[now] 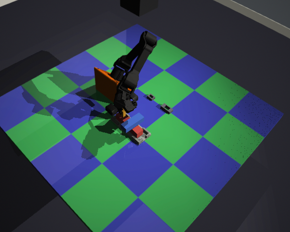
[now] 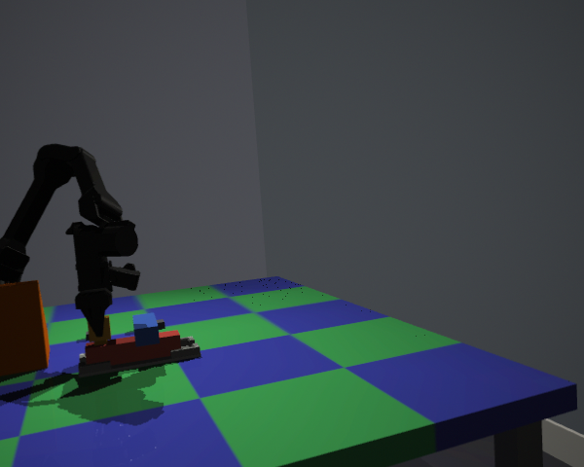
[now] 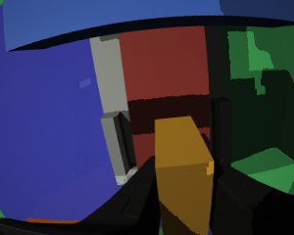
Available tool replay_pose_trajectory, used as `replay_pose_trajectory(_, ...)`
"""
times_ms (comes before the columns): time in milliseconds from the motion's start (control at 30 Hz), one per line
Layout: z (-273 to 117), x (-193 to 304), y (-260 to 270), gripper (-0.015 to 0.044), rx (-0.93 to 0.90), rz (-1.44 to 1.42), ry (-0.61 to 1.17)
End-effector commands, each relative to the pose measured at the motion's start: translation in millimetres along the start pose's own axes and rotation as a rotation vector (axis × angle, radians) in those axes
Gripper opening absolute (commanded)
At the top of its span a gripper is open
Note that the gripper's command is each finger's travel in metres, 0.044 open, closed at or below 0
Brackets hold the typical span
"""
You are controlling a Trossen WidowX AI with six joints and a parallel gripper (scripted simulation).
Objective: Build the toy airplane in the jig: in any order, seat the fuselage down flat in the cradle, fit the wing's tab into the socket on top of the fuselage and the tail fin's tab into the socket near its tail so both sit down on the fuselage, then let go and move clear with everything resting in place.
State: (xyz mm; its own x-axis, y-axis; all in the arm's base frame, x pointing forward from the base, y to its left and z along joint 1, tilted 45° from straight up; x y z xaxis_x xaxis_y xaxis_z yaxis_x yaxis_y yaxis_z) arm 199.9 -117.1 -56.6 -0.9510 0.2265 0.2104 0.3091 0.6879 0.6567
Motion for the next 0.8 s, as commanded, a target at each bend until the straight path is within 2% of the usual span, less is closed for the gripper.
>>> replay_pose_trajectory(0, 0.0, 0.1, 0.0, 0.0031, 0.0, 0.001, 0.001)
replay_pose_trajectory(33, 0.0, 0.1, 0.0, 0.0005, 0.0, 0.001, 0.001)
replay_pose_trajectory(167, 0.0, 0.1, 0.0, 0.0, 0.0, 0.001, 0.001)
replay_pose_trajectory(500, 0.0, 0.1, 0.0, 0.026, 0.0, 0.001, 0.001)
replay_pose_trajectory(767, -3.1, -0.4, -0.4, 0.026, 0.0, 0.002, 0.0)
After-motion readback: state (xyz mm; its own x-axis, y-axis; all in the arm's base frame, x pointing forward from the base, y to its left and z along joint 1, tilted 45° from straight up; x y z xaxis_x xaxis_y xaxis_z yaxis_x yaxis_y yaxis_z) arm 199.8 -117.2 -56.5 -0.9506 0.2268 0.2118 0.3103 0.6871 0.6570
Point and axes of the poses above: the point midway between the two fingers, 35 mm back from their tips, its own z axis out along the fingers, its own y axis across the jaws, x = y × z, the point moved 6 cm from there along -z, back along the fingers, and after that the axes turned 15 degrees about z, right-handed, at the moved point
